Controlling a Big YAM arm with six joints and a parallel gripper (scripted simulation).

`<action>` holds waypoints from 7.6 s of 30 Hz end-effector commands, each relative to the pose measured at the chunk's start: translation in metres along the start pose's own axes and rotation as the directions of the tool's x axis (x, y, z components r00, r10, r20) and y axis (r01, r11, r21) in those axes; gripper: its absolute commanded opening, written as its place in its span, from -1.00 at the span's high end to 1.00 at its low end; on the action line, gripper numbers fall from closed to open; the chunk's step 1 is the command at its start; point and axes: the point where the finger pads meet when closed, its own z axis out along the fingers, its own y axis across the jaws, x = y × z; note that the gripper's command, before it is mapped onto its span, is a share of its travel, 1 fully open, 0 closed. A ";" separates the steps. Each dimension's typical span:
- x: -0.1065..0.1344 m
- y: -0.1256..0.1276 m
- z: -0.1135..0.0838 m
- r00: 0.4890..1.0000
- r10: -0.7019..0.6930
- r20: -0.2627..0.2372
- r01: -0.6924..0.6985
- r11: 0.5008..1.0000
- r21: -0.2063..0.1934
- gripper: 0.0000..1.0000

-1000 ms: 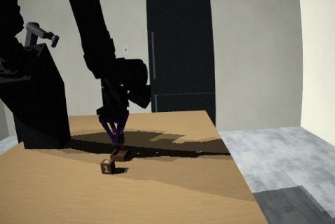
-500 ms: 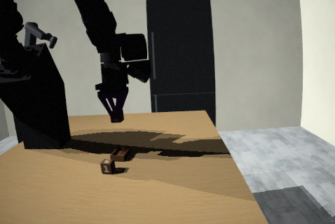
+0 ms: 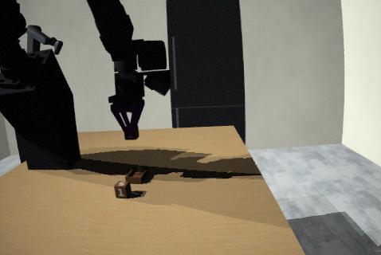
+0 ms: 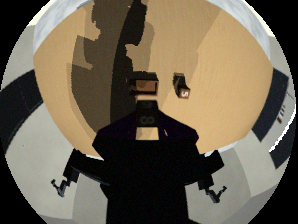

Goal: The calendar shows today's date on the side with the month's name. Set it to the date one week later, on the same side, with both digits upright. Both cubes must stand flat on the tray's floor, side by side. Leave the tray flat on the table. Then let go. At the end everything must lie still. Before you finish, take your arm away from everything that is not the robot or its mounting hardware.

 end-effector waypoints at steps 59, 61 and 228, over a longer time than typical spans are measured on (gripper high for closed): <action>-0.017 0.120 0.001 0.046 -0.999 0.011 0.999 0.046 0.022 0.49; -0.017 0.120 0.001 0.046 -0.999 0.011 0.999 0.047 0.021 0.49; -0.021 0.110 0.100 0.057 -0.998 0.005 0.998 0.058 0.020 0.49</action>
